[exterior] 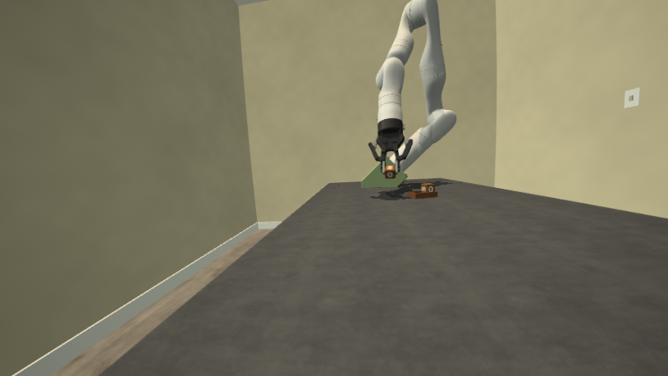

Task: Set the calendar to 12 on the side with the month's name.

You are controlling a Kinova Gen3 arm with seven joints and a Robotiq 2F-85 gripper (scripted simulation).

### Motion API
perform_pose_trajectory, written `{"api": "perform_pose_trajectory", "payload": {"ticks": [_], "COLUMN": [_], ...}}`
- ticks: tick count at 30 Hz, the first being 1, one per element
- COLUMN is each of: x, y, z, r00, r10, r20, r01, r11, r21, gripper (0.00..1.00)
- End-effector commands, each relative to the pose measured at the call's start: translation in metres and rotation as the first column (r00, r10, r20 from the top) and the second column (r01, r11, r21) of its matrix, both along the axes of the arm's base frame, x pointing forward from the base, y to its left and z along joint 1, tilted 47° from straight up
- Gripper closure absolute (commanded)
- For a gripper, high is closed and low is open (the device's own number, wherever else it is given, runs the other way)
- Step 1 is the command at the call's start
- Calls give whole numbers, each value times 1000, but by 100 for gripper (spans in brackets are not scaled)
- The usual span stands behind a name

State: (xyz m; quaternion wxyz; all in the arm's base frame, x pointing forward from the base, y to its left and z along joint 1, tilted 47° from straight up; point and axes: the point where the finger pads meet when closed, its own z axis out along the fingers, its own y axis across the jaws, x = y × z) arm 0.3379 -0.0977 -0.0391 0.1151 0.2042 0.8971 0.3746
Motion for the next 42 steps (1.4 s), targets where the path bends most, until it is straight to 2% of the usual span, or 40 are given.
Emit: {"api": "perform_pose_trajectory", "payload": {"ticks": [1, 12, 33, 42], "x": [1, 3, 4, 4], "y": [-1, 0, -1, -2], "z": [0, 0, 0, 0], "r00": [1000, 1000, 974, 969], "r10": [1, 25, 178, 192], "r20": [1, -15, -143, -157], "r01": [-1, -25, -168, -181], "r11": [1000, 1000, 982, 980], "r21": [-3, 13, 81, 85], "gripper": [74, 74, 74, 74]}}
